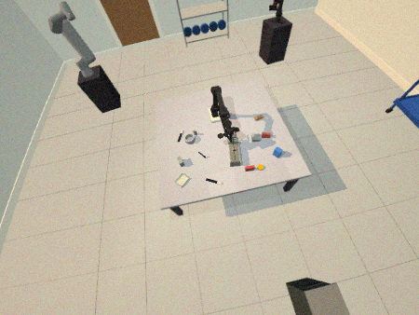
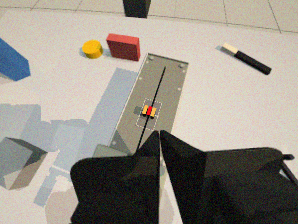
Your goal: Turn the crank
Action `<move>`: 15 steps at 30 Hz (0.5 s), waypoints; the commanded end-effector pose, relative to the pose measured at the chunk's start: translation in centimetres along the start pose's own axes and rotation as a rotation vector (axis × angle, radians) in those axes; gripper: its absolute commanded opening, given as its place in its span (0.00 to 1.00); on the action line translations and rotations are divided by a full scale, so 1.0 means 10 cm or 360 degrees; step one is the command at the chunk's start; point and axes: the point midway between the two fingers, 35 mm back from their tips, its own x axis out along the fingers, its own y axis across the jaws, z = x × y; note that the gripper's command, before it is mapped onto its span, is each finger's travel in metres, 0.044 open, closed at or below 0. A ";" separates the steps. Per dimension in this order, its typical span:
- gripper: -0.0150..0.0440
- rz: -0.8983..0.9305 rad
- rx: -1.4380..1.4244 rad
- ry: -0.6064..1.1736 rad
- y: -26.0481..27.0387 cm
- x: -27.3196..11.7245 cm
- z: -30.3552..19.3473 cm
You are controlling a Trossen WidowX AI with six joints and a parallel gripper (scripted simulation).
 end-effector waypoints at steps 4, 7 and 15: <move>0.25 0.0000 0.0000 0.0000 0.00 0.00 0.00; 0.25 0.0000 0.0000 0.0000 0.00 0.00 0.00; 0.39 0.0000 0.0000 0.0000 0.00 0.00 0.00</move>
